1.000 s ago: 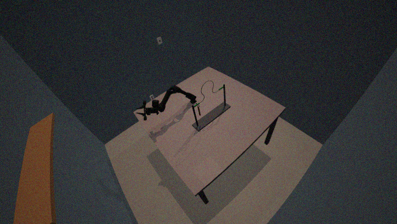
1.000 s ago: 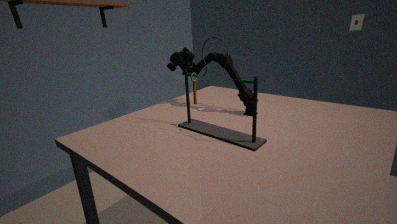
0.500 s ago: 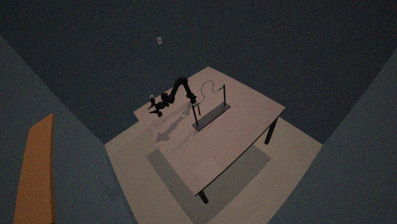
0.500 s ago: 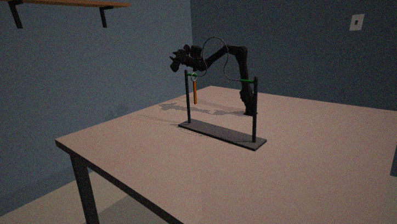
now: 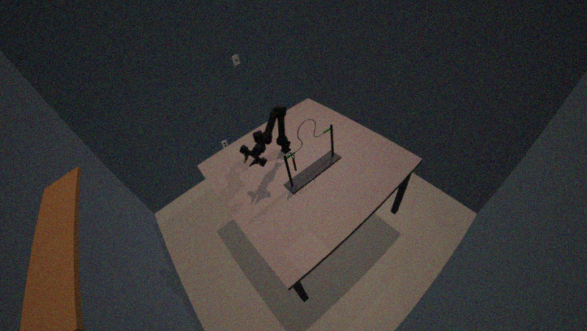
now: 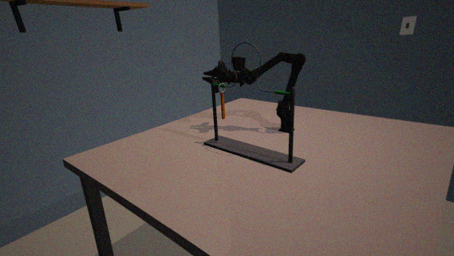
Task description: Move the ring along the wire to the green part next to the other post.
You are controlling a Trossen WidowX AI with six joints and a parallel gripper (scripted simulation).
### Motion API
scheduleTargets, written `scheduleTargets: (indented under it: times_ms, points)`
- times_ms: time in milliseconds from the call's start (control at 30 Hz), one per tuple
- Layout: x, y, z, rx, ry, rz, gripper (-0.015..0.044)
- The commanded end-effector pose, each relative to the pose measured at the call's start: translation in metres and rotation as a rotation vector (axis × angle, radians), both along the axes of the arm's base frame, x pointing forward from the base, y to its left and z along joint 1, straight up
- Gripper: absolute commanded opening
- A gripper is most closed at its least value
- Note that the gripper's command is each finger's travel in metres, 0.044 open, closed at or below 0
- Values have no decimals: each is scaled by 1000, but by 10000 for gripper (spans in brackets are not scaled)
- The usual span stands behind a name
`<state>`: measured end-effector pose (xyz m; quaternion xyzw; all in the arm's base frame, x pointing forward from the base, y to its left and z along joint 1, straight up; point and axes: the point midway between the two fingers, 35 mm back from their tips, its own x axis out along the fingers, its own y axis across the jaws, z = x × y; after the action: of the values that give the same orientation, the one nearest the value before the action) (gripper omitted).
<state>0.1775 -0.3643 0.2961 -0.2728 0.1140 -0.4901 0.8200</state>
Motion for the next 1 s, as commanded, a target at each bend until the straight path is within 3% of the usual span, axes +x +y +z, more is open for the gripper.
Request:
scheduleTargets:
  times_ms: [0, 667, 967]
  points:
    - [14, 37, -25, 81, -22, 116, 160]
    - [34, 228, -174, 552, -91, 660, 160]
    - [39, 233, -173, 569, -113, 709, 160]
